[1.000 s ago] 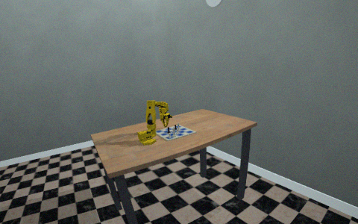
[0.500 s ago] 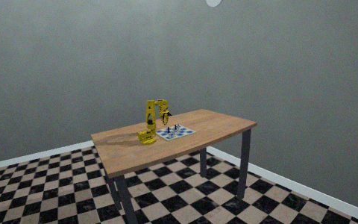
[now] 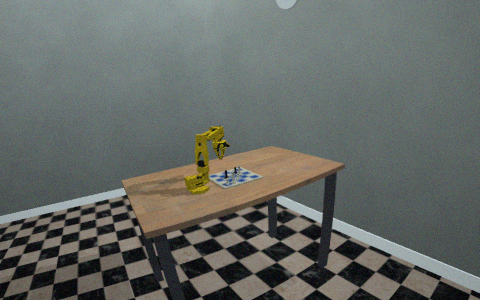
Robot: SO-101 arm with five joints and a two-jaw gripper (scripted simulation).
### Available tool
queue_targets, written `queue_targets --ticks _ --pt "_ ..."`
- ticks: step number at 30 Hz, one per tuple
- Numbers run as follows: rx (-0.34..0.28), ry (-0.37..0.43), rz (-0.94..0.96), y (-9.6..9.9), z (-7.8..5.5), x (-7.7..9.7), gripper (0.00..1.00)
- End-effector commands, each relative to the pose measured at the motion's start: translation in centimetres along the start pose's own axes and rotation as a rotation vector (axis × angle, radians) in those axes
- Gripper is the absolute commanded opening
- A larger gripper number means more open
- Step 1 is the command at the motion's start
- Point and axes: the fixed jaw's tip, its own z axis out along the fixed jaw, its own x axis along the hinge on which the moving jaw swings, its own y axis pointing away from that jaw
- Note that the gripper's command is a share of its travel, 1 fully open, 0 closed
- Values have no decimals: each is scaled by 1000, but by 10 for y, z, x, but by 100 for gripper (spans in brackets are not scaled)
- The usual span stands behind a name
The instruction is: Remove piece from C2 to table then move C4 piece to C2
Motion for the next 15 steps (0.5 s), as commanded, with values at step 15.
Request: queue_targets --ticks 15 --pt "15 -160 98 -16 -21 14 3"
